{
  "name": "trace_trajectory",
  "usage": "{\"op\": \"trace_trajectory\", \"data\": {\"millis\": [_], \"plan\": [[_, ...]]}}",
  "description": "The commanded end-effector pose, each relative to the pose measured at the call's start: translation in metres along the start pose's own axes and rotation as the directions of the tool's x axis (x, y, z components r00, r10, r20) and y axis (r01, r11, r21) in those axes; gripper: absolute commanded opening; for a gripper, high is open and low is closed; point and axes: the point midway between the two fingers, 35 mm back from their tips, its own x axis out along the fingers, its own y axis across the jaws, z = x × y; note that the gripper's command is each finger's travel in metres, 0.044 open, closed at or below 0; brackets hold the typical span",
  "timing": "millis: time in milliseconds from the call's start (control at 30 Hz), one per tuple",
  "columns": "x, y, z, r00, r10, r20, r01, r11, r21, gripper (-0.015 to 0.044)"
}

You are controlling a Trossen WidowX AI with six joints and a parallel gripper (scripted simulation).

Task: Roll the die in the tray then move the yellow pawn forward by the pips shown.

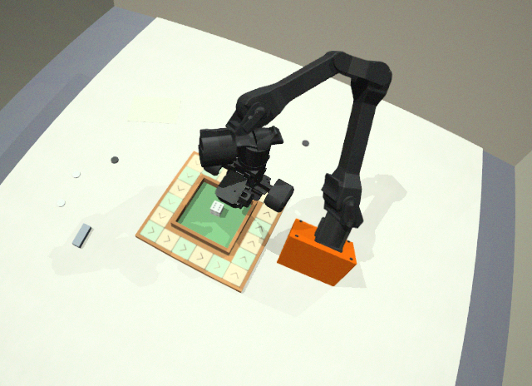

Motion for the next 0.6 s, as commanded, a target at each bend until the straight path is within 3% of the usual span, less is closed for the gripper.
{"op": "trace_trajectory", "data": {"millis": [0,567], "plan": [[0.004,0.002,-0.015,1.000,-0.008,-0.003,0.007,0.997,-0.082,0.0000],[0.025,0.021,-0.070,0.999,-0.014,-0.030,-0.001,0.891,-0.454,0.0000]]}}
